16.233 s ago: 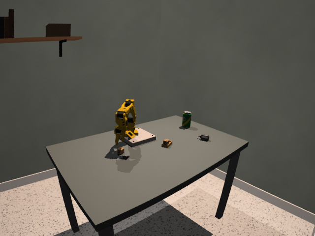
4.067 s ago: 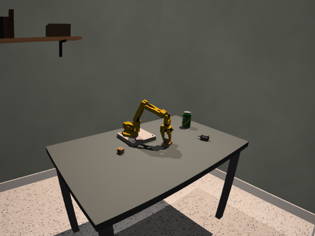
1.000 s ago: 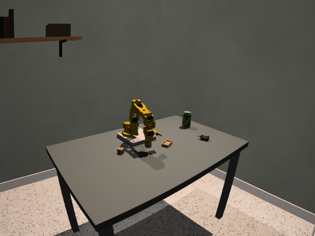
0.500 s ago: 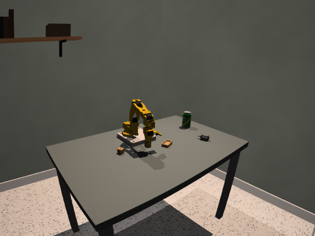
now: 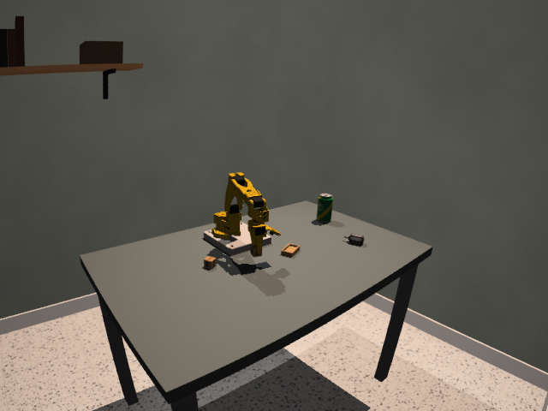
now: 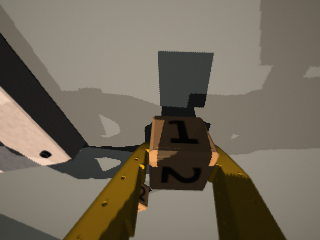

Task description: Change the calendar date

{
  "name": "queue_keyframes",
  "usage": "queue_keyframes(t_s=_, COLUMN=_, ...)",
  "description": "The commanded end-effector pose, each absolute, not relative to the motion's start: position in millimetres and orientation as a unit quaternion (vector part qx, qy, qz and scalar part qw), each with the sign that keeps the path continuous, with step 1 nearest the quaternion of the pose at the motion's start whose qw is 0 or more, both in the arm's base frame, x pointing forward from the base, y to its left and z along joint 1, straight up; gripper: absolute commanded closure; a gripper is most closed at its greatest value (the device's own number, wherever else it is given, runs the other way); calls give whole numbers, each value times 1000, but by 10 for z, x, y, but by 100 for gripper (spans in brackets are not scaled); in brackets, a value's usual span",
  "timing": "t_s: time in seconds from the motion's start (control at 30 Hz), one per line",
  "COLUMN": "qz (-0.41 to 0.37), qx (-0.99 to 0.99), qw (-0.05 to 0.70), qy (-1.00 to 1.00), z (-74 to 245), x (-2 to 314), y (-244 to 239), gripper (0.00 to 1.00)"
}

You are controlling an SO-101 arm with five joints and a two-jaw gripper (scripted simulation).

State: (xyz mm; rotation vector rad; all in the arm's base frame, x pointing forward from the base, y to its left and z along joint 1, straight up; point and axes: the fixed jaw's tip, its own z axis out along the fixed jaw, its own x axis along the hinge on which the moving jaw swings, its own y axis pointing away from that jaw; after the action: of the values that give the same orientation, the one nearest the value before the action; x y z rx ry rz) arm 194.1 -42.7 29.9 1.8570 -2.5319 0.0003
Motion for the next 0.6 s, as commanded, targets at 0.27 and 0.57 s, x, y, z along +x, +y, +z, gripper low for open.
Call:
queue_keyframes(t_s=0.27, qz=7, qx=590, qw=-6, qy=-807, z=281, x=1943, y=-445, gripper=100)
queue_keyframes(t_s=0.57, qz=7, qx=590, qw=-6, qy=-807, z=261, x=1942, y=-445, gripper=100)
